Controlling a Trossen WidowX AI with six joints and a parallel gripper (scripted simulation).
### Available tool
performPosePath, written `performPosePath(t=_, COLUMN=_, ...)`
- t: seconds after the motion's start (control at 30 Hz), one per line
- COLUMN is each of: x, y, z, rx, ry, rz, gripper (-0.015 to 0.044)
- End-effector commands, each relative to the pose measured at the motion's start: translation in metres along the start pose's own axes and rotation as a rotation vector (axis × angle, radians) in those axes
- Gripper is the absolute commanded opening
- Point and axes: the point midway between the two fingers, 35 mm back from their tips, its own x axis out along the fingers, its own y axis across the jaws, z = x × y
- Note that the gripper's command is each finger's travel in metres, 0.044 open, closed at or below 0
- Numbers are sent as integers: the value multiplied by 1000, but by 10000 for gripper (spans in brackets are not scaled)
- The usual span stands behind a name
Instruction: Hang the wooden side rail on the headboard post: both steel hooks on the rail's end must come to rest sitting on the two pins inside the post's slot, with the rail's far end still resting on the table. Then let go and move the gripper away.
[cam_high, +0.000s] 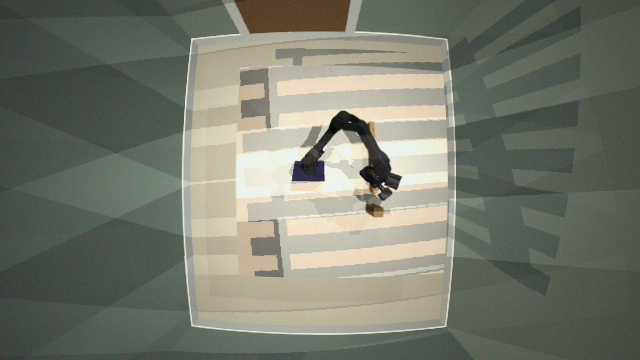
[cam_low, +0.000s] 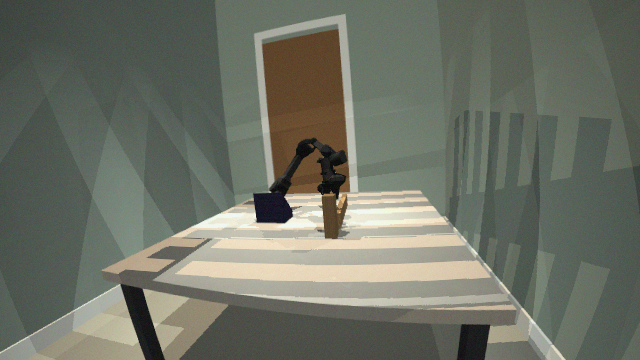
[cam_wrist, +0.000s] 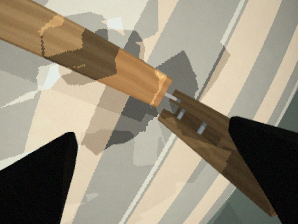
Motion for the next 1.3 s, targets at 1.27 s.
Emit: performPosePath(t=1.27, x=14, y=36, z=50, rx=-956, ry=-253, rz=307, gripper=440)
